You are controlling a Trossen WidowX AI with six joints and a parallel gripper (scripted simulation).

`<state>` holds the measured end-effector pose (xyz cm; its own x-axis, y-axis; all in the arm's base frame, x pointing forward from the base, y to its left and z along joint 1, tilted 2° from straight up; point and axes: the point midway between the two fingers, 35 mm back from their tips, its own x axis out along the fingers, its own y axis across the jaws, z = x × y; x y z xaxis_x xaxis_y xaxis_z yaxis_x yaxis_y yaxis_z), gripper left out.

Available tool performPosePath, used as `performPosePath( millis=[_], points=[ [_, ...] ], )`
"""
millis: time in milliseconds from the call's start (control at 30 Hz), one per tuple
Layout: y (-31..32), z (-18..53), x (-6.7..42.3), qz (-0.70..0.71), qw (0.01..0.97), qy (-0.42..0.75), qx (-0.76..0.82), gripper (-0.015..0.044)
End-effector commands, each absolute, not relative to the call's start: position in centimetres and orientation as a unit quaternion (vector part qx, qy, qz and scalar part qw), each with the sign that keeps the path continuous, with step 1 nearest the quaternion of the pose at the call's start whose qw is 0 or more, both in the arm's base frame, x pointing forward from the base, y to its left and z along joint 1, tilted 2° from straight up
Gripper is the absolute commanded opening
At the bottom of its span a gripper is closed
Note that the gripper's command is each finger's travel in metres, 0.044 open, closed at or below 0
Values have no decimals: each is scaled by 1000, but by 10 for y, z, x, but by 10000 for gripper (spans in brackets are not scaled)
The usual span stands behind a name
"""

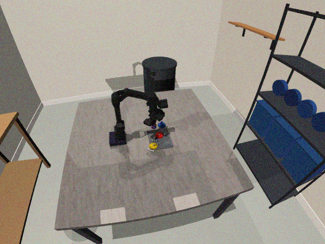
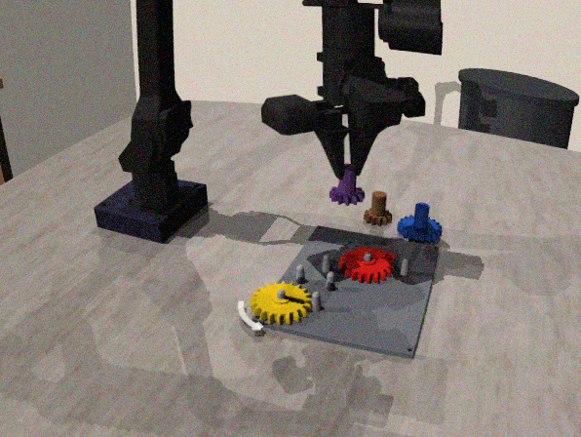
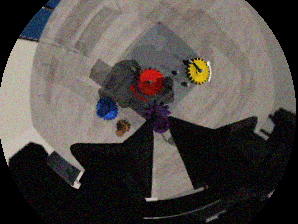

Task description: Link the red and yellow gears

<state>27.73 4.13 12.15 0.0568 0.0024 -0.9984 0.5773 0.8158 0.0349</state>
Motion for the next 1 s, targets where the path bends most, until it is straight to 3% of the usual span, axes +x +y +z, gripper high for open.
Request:
performPosePath(
  millis=[0,967],
  points=[
    [34,117,277,-207,692,657,218,0],
    [-12,104,278,-209,693,657,211,0]
  ],
)
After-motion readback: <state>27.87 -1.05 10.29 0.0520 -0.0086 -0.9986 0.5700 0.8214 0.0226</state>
